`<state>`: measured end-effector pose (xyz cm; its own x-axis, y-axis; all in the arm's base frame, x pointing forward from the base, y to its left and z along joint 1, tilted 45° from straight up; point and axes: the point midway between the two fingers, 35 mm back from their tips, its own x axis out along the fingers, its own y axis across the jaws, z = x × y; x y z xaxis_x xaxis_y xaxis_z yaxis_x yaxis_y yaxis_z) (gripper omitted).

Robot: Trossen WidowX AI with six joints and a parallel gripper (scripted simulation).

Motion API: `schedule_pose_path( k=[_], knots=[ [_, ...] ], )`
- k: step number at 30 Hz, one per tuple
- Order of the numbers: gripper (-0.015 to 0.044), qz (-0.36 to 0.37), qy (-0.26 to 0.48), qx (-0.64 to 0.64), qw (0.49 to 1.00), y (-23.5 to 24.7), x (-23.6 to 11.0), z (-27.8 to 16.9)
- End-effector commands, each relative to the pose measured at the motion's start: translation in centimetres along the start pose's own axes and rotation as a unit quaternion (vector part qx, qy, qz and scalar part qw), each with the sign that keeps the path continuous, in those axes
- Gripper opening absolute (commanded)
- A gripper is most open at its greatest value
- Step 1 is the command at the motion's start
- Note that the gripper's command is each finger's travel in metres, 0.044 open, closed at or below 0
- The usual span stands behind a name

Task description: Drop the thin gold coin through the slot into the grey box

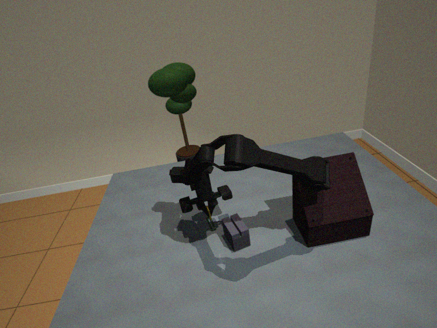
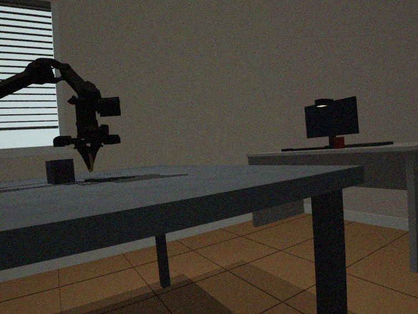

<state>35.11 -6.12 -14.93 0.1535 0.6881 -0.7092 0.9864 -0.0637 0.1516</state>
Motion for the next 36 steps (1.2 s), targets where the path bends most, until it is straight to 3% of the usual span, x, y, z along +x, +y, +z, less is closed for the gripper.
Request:
schedule_pose_path(
  k=[1,22,36],
  knots=[
    [0.0,0.003,-0.004,-0.003,1.0,0.3,-1.1,0.2],
    [0.0,0.003,-0.004,-0.004,1.0,0.0,-6.5,0.0],
    [0.0,0.003,-0.004,-0.036,0.999,0.3,-6.7,-1.7]
  ],
)
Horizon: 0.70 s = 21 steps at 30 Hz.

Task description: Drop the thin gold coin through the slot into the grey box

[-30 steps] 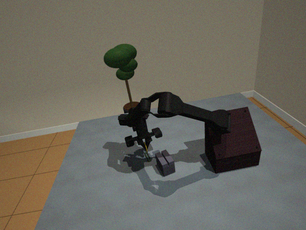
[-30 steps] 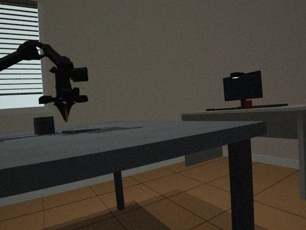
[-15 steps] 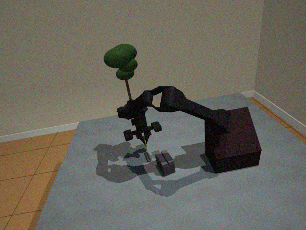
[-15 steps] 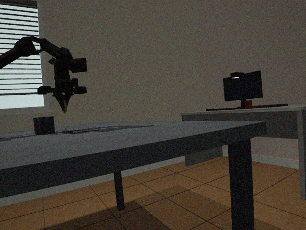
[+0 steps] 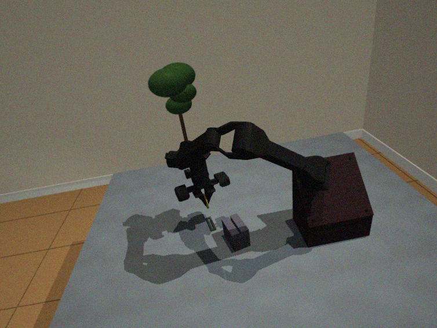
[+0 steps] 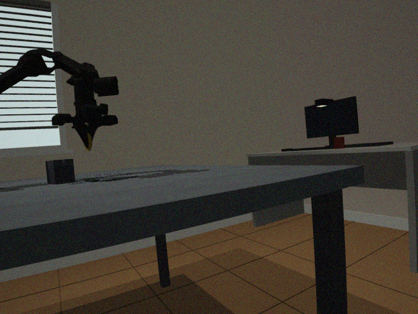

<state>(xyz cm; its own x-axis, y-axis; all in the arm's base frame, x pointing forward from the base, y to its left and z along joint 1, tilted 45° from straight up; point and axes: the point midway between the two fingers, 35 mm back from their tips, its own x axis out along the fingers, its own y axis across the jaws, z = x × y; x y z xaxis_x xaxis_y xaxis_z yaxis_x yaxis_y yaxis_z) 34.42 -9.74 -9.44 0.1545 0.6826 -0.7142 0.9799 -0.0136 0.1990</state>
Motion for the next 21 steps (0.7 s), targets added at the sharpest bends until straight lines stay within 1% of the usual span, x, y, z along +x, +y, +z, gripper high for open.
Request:
schedule_pose_path(
  k=[1,21],
  knots=[
    [0.0,0.002,0.0,-0.002,1.0,-0.1,-0.2,-0.7],
    [0.0,0.002,0.001,-0.001,1.0,-2.0,-0.4,-5.4]
  ],
)
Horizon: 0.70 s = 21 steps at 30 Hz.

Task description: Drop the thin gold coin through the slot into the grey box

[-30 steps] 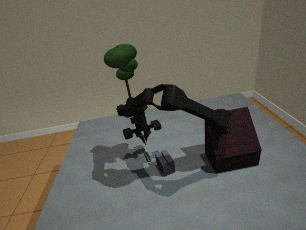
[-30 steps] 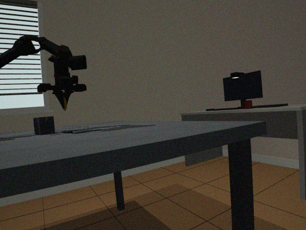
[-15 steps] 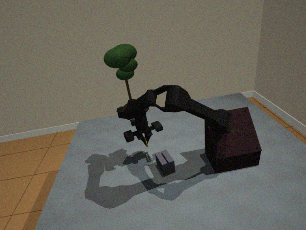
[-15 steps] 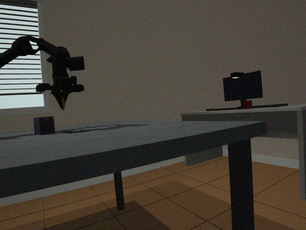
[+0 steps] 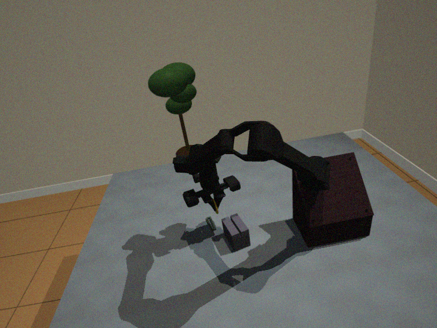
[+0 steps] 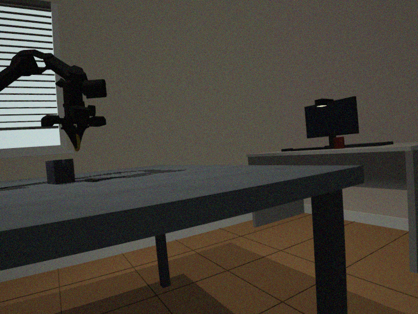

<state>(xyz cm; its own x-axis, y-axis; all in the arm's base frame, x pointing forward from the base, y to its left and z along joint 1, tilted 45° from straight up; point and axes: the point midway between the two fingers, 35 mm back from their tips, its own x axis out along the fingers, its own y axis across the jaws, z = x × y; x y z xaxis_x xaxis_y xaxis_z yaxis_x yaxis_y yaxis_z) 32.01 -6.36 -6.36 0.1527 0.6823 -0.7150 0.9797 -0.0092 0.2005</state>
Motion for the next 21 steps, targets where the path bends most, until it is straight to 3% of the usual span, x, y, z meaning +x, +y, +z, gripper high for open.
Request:
schedule_pose_path(
  k=[1,21],
  knots=[
    [0.0,0.003,0.001,0.001,1.0,-0.3,-0.1,-0.8],
    [0.0,0.002,0.003,0.002,1.0,-3.1,0.1,-5.2]
  ],
)
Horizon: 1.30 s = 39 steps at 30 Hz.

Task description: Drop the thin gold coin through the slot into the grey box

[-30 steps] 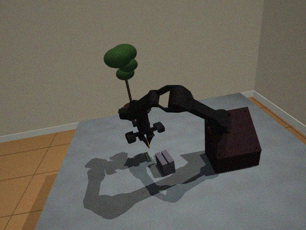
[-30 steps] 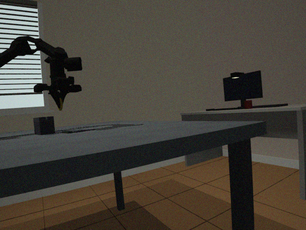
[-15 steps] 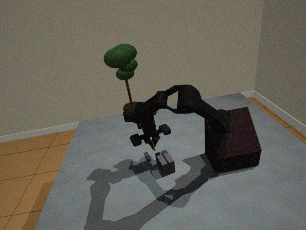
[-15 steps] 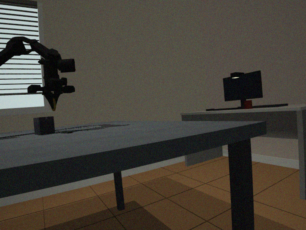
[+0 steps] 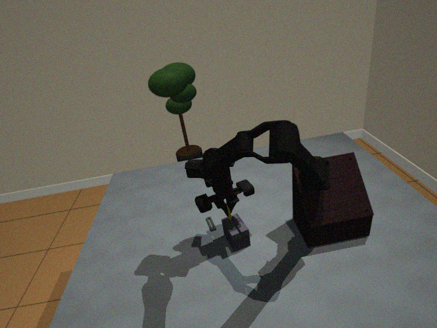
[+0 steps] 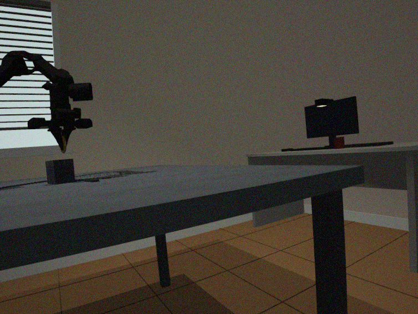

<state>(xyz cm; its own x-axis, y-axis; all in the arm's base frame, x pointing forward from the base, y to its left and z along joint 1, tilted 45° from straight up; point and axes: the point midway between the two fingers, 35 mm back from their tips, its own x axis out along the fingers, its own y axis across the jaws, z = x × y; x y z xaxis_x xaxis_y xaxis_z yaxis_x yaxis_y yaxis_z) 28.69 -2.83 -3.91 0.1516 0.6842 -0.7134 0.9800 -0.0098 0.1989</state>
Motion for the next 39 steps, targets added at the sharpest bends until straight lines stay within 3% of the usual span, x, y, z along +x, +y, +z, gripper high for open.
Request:
schedule_pose_path(
  k=[1,39],
  knots=[
    [0.0,0.002,0.001,0.001,1.0,-0.49,0.0,-0.76],
    [0.0,-0.001,0.001,0.001,1.0,-1.19,0.39,-1.63]
  ],
)
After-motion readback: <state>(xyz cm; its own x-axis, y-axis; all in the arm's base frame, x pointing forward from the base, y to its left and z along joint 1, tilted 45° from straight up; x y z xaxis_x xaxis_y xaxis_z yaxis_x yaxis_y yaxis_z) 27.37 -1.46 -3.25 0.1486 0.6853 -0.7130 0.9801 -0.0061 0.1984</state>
